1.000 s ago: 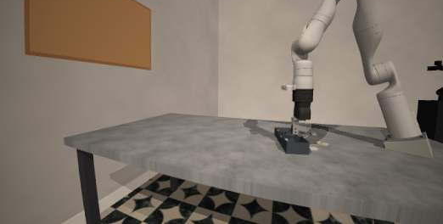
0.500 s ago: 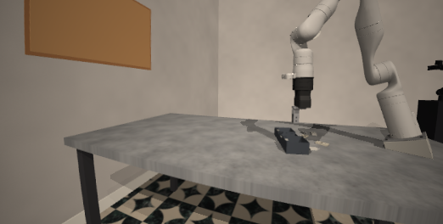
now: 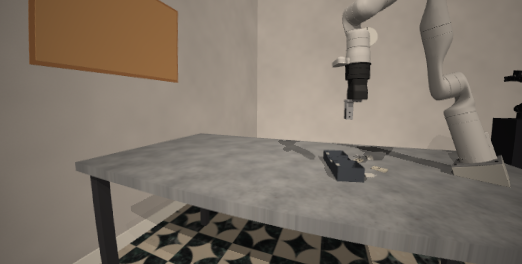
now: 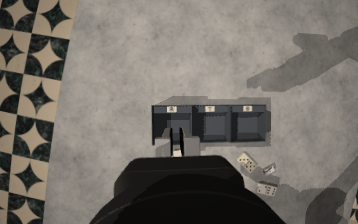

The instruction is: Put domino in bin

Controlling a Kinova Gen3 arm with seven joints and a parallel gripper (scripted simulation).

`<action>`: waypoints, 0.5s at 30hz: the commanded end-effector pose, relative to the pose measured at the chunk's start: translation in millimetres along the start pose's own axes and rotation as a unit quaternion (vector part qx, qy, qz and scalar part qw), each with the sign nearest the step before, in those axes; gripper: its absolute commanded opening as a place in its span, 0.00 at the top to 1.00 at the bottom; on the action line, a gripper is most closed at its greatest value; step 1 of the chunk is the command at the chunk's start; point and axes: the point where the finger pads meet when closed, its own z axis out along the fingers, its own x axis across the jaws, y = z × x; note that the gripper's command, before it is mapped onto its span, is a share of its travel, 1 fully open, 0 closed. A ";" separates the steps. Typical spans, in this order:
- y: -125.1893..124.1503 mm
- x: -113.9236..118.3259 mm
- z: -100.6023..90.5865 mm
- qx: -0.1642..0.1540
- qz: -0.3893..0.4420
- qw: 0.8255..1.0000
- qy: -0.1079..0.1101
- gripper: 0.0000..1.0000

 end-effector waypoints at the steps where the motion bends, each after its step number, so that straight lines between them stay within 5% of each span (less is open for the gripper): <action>1: -0.3 -6.0 -5.2 0.004 -0.005 1.000 -0.007 0.69; 10: -0.3 -6.0 -5.2 0.004 -0.005 1.000 -0.007 0.69; 11: 3.2 0.0 -0.6 0.004 0.020 1.000 -0.007 0.21; 15: 17.4 24.1 17.6 0.003 0.120 0.993 -0.007 0.21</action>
